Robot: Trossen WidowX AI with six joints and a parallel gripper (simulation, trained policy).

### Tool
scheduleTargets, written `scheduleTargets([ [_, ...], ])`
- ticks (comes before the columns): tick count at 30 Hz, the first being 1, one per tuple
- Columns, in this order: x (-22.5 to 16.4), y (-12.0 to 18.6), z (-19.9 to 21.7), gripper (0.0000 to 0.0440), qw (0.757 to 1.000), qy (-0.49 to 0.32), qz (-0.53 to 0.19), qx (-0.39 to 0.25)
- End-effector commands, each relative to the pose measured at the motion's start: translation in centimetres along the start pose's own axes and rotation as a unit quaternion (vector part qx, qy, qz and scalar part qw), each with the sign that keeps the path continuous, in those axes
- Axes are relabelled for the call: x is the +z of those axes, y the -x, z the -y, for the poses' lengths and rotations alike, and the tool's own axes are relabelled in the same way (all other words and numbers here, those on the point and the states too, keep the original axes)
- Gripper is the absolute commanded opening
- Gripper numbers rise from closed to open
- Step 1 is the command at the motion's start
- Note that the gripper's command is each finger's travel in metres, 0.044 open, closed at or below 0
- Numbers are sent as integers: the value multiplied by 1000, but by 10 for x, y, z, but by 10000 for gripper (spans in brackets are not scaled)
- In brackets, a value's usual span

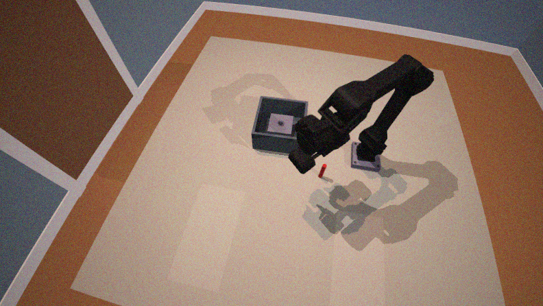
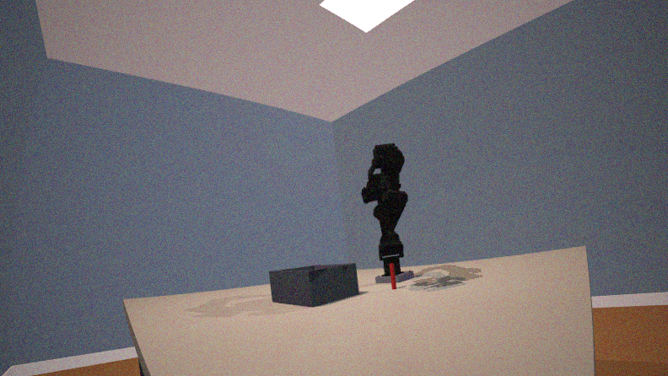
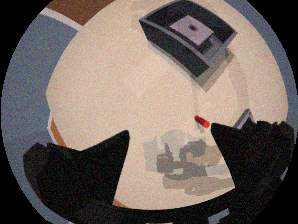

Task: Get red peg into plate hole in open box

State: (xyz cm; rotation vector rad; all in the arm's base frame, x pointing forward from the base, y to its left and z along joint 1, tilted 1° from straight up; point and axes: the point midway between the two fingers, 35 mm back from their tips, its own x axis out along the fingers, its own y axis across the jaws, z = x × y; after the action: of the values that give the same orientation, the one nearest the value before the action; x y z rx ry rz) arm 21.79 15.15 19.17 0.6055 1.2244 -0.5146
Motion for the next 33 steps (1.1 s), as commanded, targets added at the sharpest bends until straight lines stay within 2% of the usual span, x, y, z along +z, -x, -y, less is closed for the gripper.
scheduleTargets([
  [1,-10,-13,16,440,999,17,-16,-31],
  [13,-29,-63,49,440,995,27,-40,-89],
  [28,-40,-125,65,437,995,24,-33,-96],
  [30,-41,-131,67,419,994,26,-33,-99],
  [33,-43,-140,72,346,993,28,-37,-106],
])
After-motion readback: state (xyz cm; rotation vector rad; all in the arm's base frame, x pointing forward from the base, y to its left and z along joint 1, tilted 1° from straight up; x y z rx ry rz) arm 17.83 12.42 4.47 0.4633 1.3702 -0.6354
